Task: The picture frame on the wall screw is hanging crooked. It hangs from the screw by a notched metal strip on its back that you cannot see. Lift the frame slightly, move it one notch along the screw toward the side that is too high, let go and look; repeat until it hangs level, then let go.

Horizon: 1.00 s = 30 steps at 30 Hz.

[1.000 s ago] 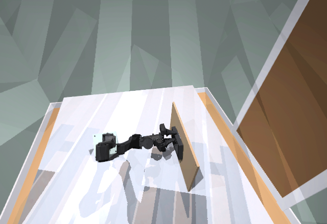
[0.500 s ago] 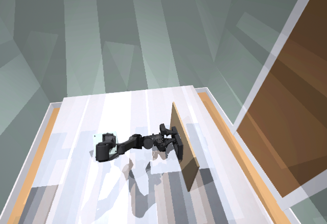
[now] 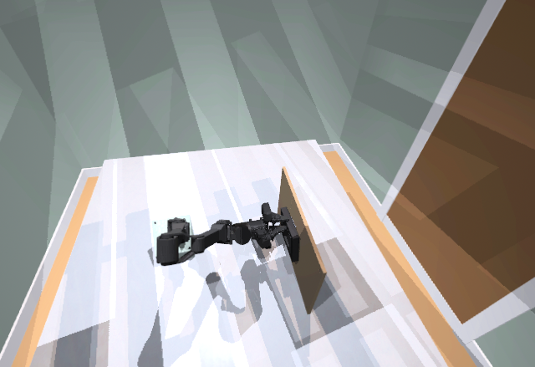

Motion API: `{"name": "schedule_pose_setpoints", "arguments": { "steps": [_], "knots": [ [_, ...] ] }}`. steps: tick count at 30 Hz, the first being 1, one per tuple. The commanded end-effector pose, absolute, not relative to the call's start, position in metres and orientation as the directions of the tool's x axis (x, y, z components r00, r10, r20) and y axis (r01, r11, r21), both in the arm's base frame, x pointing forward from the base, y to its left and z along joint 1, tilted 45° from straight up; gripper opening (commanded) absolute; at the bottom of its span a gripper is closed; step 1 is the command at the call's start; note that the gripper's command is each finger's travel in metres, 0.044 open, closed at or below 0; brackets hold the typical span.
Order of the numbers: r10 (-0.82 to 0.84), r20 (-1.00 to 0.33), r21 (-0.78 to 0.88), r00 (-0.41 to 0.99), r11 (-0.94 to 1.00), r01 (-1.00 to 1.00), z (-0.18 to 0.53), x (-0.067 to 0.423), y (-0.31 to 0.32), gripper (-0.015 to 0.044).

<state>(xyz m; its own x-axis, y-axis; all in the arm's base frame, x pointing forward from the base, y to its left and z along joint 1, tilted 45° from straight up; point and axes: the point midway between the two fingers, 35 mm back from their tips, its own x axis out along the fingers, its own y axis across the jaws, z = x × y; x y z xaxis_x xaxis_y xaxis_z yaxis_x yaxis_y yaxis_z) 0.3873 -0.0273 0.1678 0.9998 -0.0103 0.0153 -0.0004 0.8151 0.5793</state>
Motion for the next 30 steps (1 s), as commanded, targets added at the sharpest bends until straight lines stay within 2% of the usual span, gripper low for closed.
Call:
{"name": "schedule_pose_setpoints", "arguments": {
  "steps": [1, 2, 9, 10, 30],
  "knots": [
    [-0.014, 0.017, 0.584, 1.000, 0.812, 0.001, 0.1684, 0.3876, -0.0279, 0.0103],
    [-0.014, 0.017, 0.584, 1.000, 0.812, 0.001, 0.1684, 0.3876, -0.0279, 0.0076],
    [-0.014, 0.017, 0.584, 1.000, 0.812, 0.001, 0.1684, 0.3876, -0.0279, 0.0030],
    [-0.014, 0.017, 0.584, 1.000, 0.812, 0.001, 0.1684, 0.3876, -0.0279, 0.0003],
    [-0.014, 0.017, 0.584, 1.000, 0.812, 0.001, 0.1699, 0.3874, -0.0248, 0.0000]
  ]
}}
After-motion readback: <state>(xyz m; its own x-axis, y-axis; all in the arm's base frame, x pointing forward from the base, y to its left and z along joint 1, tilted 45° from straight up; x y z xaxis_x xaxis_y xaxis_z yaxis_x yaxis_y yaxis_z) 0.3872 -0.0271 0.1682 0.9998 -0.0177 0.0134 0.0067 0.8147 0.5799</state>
